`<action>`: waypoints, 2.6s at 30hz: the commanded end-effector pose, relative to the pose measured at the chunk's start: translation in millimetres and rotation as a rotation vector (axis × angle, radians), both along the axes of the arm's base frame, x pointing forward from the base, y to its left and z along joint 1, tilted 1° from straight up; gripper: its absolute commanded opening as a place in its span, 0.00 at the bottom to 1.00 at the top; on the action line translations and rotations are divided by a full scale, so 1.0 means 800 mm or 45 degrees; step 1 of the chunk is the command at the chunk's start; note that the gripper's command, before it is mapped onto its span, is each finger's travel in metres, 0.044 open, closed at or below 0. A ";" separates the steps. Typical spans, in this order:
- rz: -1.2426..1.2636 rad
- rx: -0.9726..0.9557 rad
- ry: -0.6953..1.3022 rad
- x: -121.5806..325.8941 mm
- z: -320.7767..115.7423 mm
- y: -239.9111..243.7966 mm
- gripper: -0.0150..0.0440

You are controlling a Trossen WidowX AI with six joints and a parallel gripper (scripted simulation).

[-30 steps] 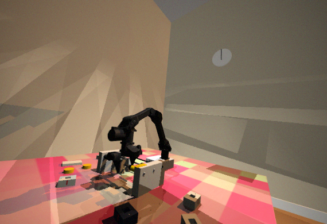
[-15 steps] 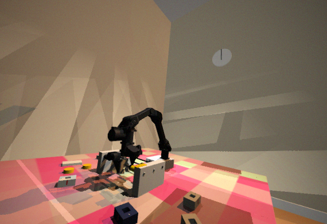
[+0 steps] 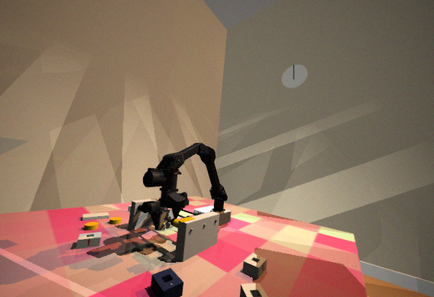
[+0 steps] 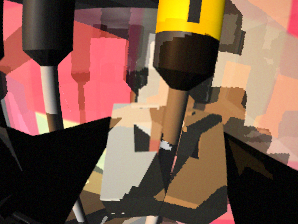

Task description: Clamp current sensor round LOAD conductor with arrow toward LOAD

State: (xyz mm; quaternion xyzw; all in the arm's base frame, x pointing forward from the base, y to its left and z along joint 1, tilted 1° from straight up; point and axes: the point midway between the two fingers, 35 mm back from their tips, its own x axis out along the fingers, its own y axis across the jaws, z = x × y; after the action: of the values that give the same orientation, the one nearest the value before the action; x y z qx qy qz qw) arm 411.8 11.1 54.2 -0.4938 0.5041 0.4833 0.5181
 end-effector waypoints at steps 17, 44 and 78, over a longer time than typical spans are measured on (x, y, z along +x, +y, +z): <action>-0.003 -0.001 0.000 0.000 0.000 -0.001 0.25; -0.001 0.000 0.000 0.000 0.000 0.000 0.43; -0.016 0.002 0.314 -0.001 0.008 -0.010 1.00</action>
State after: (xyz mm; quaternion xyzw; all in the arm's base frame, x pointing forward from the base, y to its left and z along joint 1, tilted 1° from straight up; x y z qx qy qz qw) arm 412.8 3.1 67.5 -0.4309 0.5658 0.5331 0.4582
